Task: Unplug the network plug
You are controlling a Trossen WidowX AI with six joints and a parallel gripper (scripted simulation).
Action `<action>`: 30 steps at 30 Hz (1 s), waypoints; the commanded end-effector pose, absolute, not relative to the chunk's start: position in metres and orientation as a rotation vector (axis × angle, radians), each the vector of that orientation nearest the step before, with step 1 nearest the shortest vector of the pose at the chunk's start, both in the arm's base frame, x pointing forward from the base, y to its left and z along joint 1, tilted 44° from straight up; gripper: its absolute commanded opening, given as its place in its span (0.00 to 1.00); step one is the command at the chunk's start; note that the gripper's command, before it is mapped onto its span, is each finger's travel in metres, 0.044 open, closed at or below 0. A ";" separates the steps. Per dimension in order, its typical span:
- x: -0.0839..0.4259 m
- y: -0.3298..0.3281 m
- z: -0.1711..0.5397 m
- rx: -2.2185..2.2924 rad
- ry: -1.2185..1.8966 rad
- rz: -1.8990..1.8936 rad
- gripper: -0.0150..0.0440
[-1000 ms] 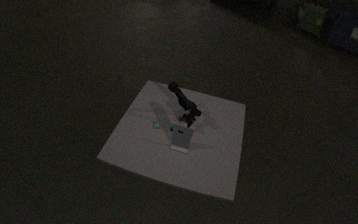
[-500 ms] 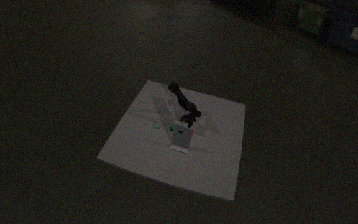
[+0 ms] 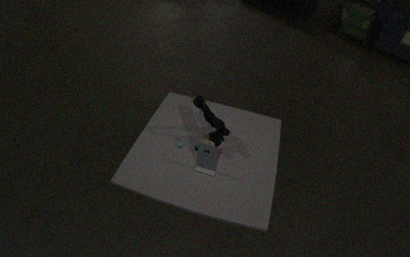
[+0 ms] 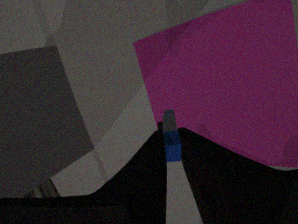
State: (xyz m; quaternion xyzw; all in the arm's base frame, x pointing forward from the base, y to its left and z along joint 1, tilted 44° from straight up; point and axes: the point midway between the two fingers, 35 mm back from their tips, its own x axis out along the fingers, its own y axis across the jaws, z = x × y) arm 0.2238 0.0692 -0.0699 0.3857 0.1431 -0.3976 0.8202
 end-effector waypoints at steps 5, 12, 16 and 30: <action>0.224 0.061 -0.076 0.807 0.303 -0.849 0.25; 0.224 0.057 -0.080 0.807 0.302 -0.849 0.25; 0.225 0.054 -0.083 0.806 0.302 -0.848 0.25; 0.225 0.045 -0.090 0.805 0.299 -0.847 0.25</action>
